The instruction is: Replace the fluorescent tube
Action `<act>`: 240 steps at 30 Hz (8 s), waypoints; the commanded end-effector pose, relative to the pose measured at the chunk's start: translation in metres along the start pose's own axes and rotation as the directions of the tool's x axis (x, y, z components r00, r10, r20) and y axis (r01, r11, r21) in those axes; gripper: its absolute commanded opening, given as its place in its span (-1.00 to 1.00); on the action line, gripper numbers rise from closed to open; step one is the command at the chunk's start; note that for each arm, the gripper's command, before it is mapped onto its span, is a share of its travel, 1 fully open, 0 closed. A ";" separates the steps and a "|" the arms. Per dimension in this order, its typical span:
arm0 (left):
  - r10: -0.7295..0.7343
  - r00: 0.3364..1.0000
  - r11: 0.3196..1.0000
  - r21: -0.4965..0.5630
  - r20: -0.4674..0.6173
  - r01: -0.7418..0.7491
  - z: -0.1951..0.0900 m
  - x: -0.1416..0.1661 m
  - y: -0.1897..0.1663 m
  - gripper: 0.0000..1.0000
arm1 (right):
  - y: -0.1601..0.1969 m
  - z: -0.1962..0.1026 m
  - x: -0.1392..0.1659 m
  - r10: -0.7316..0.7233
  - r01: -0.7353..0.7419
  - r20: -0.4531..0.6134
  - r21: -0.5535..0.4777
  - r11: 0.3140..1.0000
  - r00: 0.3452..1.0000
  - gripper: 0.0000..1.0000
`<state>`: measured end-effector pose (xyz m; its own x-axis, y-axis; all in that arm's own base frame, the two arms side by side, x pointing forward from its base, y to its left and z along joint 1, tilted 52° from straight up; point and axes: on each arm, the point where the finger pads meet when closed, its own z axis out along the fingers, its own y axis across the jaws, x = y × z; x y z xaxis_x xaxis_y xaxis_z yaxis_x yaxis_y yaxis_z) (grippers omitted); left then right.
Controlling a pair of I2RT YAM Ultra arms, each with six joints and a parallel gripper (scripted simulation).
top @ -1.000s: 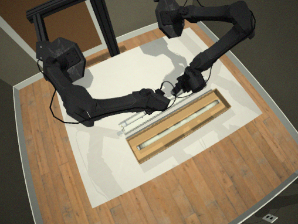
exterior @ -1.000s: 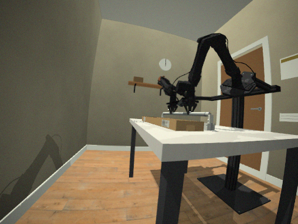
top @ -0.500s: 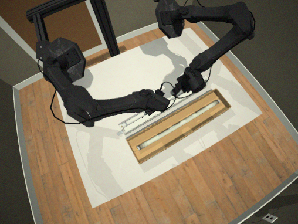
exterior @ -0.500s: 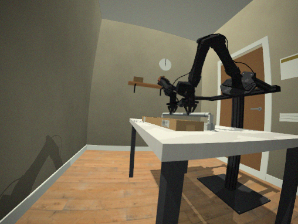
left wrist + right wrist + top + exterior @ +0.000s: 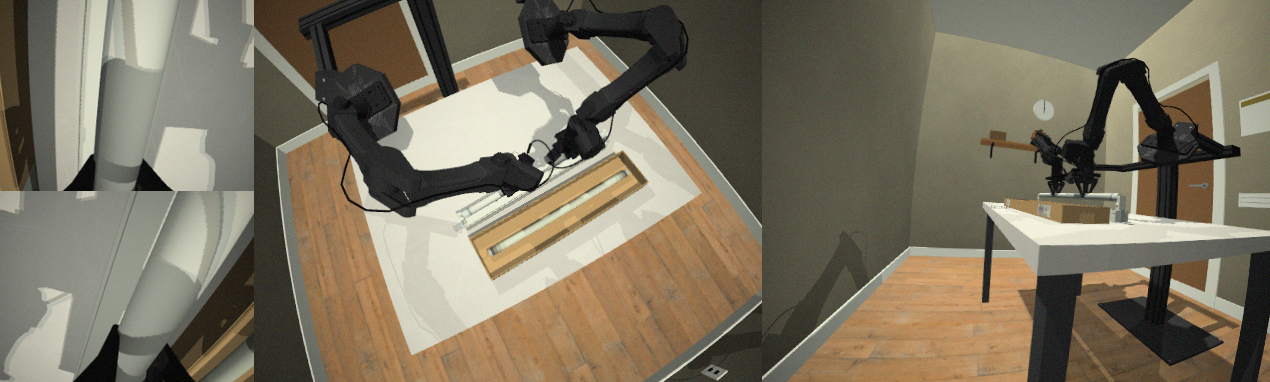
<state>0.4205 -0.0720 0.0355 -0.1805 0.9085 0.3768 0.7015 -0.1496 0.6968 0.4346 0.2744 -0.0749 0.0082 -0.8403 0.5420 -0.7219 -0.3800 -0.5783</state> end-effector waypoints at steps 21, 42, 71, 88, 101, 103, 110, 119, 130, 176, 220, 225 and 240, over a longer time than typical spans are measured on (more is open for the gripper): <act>-0.035 0.998 0.998 -0.046 0.061 0.038 -0.008 -0.013 0.018 -0.78 | 0.003 -0.003 -0.026 0.002 -0.002 0.056 0.011 1.000 0.998 -0.78; -0.020 0.999 0.999 -0.032 0.049 0.022 -0.007 -0.010 0.009 -0.78 | 0.005 -0.006 -0.027 -0.008 0.007 0.051 0.016 1.000 0.999 -0.78; -0.024 0.998 0.999 -0.037 0.053 0.026 -0.001 -0.015 0.016 -0.78 | 0.004 -0.003 -0.027 -0.015 0.014 0.050 0.018 1.000 0.999 -0.78; -0.028 0.998 0.999 -0.040 0.058 0.030 -0.001 -0.016 0.017 -0.78 | 0.003 -0.001 -0.025 -0.016 0.015 0.052 0.016 1.000 0.999 -0.78; -0.034 0.997 0.998 -0.049 0.066 0.037 -0.005 -0.016 0.021 -0.78 | 0.001 -0.001 -0.016 -0.011 0.011 0.048 0.012 1.000 0.999 -0.78; -0.035 0.997 0.998 -0.050 0.067 0.038 -0.005 -0.016 0.022 -0.78 | -0.004 -0.003 -0.016 -0.002 0.001 0.052 0.019 1.000 0.999 -0.78; -0.022 0.998 0.999 -0.040 0.063 0.025 -0.001 -0.017 0.017 -0.78 | -0.005 -0.004 -0.018 -0.004 0.004 0.054 0.013 1.000 0.999 -0.78; -0.008 0.998 1.000 -0.027 0.059 0.010 0.005 -0.019 0.011 -0.78 | 0.003 0.009 -0.018 -0.004 0.004 0.046 -0.001 1.000 0.999 -0.78; -0.018 0.998 0.999 -0.030 0.058 0.020 0.006 -0.018 0.012 -0.78 | 0.001 0.005 -0.022 -0.007 0.007 0.056 0.010 1.000 0.998 -0.78; -0.031 0.998 0.998 -0.047 0.062 0.034 0.001 -0.014 0.020 -0.02 | -0.002 0.004 -0.022 -0.003 0.002 0.058 0.010 1.000 0.998 -0.02; 0.000 0.999 1.000 -0.015 0.050 0.001 -0.044 -0.002 0.003 -0.02 | -0.013 -0.056 -0.011 0.011 -0.016 0.062 0.075 0.997 0.998 -0.02; 0.005 0.998 1.000 -0.027 0.062 -0.003 -0.047 -0.004 0.004 -0.02 | -0.016 -0.044 -0.004 0.027 -0.032 0.056 0.097 0.995 0.998 -0.02; 0.002 0.999 1.000 -0.026 0.046 -0.001 -0.042 0.025 0.006 -0.02 | -0.013 -0.036 0.018 0.037 -0.049 0.052 0.266 0.963 0.998 -0.02</act>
<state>0.3931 -0.0644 0.0686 -0.1683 0.9174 0.3607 0.6951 -0.1490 0.7033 0.4099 0.2737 -0.0564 0.0339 -0.8521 0.5222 -0.5954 -0.4369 -0.6743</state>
